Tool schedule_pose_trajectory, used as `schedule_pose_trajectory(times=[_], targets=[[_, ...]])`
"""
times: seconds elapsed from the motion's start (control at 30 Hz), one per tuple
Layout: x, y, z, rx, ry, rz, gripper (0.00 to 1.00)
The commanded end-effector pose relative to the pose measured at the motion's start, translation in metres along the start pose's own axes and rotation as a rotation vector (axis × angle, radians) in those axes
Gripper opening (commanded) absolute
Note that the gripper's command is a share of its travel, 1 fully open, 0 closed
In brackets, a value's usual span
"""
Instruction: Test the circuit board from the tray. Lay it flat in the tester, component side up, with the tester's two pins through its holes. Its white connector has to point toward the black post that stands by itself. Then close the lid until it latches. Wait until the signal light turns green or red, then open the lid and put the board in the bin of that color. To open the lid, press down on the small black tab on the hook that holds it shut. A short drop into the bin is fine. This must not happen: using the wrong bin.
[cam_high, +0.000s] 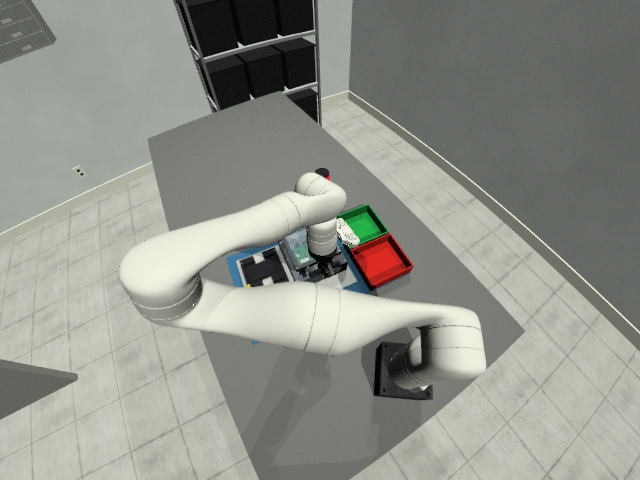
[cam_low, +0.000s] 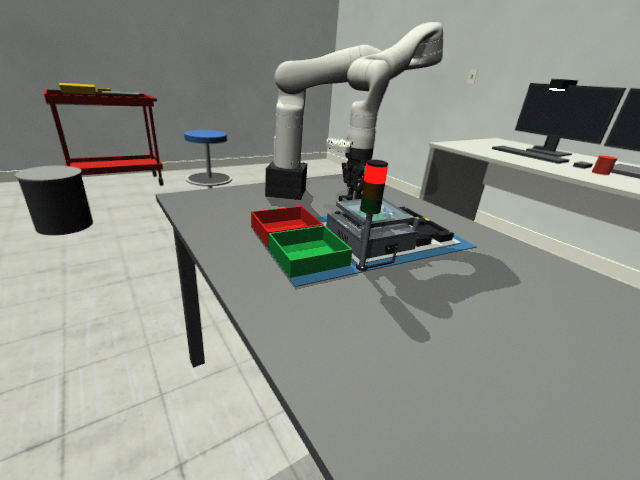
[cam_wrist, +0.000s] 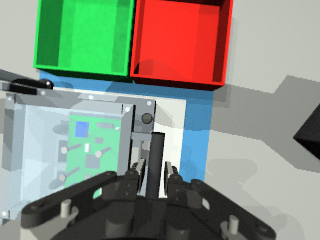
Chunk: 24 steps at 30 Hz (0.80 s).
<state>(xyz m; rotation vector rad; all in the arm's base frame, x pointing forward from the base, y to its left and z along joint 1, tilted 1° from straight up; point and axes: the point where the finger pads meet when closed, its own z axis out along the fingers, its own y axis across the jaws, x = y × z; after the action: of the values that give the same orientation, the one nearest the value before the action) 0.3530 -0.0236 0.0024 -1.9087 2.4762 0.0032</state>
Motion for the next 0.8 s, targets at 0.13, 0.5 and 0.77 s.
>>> schedule_pose_trajectory(times=[0.13,0.5,0.77], targets=[[0.0,-0.0003,-0.0004,0.001,0.0,0.0,0.26],[0.0,-0.0003,-0.0004,0.001,0.0,0.0,0.0],[0.0,-0.0003,-0.0004,0.001,0.0,0.0,0.0]])
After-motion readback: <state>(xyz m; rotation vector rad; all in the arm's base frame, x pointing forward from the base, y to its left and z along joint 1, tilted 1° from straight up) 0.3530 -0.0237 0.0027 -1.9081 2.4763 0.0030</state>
